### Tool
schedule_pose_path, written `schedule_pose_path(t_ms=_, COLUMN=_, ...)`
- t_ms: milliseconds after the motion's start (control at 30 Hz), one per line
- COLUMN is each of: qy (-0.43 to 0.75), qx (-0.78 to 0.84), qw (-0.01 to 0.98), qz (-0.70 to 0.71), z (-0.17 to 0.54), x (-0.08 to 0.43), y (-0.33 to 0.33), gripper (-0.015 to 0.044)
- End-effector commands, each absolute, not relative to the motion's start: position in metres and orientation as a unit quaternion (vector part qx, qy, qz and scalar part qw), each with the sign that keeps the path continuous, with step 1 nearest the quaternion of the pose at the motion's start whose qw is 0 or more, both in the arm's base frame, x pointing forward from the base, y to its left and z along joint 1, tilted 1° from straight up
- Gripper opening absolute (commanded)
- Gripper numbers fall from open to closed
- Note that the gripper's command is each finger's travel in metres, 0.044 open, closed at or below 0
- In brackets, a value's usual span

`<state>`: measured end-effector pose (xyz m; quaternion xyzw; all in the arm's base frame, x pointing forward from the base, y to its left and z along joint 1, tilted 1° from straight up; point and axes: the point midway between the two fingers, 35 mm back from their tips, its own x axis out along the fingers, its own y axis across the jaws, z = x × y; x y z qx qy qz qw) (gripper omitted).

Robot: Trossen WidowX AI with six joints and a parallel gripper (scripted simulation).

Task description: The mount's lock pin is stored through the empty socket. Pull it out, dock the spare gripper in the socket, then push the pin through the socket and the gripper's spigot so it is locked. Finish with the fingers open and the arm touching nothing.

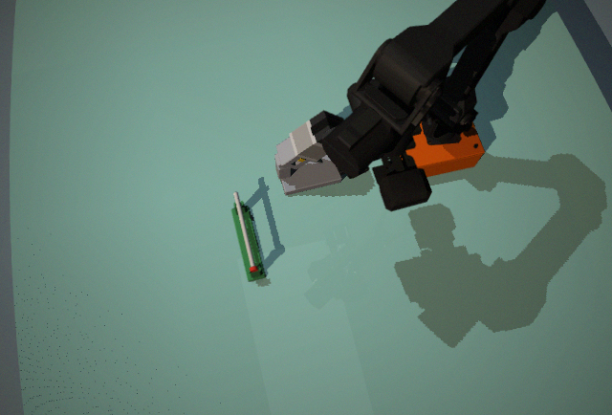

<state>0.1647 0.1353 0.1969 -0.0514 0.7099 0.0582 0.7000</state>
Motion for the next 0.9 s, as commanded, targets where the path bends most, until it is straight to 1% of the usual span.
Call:
schedule_pose_path(t_ms=0, qy=0.708, qx=-0.045, qw=0.702, qz=0.056, z=0.2, x=0.164, y=0.143, gripper=0.018)
schedule_pose_path(t_ms=133, qy=0.703, qx=-0.092, qw=0.701, qz=0.083, z=0.197, x=0.18, y=0.146, gripper=0.018)
schedule_pose_path(t_ms=333, qy=0.671, qx=-0.264, qw=0.665, qz=0.195, z=0.186, x=0.239, y=0.156, gripper=0.018)
schedule_pose_path(t_ms=500, qy=0.615, qx=-0.417, qw=0.592, qz=0.312, z=0.17, x=0.293, y=0.166, gripper=0.018)
schedule_pose_path(t_ms=733, qy=0.511, qx=-0.59, qw=0.437, qz=0.448, z=0.134, x=0.368, y=0.171, gripper=0.018)
schedule_pose_path(t_ms=867, qy=0.499, qx=-0.603, qw=0.419, qz=0.459, z=0.13, x=0.376, y=0.171, gripper=0.018)
